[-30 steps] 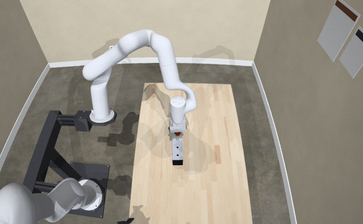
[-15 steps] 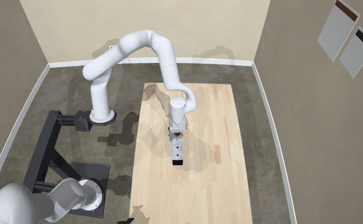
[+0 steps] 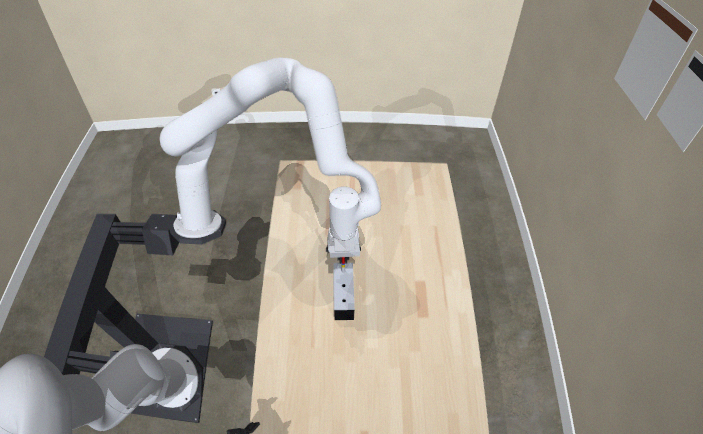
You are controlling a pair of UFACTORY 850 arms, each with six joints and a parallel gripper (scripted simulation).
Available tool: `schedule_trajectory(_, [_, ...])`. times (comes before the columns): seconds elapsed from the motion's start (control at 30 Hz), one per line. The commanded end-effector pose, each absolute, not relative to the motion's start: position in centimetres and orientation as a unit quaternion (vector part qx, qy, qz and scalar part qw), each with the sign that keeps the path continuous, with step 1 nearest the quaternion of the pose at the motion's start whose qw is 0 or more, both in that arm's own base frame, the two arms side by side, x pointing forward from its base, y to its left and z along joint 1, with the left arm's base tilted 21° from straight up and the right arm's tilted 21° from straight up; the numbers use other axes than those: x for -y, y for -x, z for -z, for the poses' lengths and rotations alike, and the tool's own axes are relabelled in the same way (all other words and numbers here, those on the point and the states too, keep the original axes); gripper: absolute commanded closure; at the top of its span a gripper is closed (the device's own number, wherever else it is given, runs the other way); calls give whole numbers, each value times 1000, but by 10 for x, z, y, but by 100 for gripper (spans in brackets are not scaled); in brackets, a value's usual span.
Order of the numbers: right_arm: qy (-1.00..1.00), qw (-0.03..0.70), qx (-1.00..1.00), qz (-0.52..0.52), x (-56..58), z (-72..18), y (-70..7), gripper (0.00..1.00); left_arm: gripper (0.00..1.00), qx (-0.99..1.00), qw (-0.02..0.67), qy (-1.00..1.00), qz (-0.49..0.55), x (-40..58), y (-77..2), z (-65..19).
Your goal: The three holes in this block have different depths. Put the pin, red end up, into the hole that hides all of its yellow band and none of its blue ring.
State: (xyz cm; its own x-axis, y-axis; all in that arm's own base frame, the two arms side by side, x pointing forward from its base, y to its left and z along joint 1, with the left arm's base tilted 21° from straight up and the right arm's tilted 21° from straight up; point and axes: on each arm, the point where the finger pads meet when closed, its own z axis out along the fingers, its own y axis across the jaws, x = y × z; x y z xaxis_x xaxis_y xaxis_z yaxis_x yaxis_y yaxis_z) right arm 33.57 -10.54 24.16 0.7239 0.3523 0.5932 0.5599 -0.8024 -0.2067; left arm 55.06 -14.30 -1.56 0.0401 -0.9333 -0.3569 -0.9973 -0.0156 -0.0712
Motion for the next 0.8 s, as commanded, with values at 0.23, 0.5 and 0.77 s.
schedule_trajectory(0.23, [909,189,251,274,106,-242,-336,0,100,-685,153,705,-104,144,-551,15])
schedule_trajectory(0.5, [909,189,251,274,106,-242,-336,0,100,-685,153,705,-104,142,-551,19])
schedule_trajectory(0.77, [909,189,251,274,106,-242,-336,0,100,-685,153,705,-104,142,-551,19])
